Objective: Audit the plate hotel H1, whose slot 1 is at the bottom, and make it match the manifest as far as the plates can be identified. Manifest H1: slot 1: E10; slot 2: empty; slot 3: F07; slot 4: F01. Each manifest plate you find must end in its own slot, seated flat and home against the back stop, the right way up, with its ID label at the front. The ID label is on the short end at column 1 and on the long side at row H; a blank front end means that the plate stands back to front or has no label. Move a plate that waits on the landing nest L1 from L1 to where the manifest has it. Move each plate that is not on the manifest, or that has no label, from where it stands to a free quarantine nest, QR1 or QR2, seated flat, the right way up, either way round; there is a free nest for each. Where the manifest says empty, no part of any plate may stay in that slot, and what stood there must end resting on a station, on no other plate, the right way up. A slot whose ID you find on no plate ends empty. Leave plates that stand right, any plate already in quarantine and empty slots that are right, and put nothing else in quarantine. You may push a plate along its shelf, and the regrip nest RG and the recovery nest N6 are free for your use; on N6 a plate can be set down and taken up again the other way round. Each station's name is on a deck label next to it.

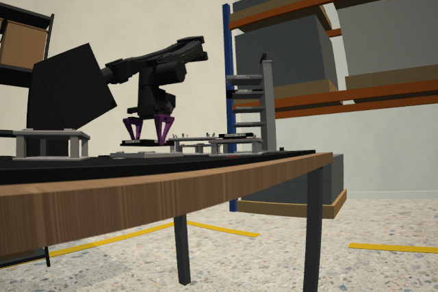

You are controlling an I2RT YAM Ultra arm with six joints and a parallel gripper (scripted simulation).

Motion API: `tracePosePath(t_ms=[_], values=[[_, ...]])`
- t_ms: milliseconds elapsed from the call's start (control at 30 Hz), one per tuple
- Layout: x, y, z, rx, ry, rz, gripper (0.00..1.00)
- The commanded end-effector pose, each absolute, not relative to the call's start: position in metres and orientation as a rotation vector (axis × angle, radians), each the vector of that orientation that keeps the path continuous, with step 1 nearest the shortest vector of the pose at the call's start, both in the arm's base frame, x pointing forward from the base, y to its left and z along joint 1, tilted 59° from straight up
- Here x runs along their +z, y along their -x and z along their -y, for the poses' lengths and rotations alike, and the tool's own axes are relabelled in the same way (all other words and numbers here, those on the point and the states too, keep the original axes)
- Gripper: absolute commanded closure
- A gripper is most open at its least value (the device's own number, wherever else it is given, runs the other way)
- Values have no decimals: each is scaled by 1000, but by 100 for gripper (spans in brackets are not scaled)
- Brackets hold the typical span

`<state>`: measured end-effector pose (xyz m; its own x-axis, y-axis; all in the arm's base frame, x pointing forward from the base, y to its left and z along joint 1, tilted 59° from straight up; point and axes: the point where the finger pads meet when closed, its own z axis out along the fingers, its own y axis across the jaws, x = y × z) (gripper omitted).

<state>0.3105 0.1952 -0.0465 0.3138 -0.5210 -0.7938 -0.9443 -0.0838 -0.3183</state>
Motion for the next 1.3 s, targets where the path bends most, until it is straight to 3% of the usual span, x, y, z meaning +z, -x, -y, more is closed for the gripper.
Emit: tracePosePath(t_ms=[0,1267], values=[[-43,-310,-186,635,1715,-1341,14],[-26,-307,-157,635,1716,-1341,14]])
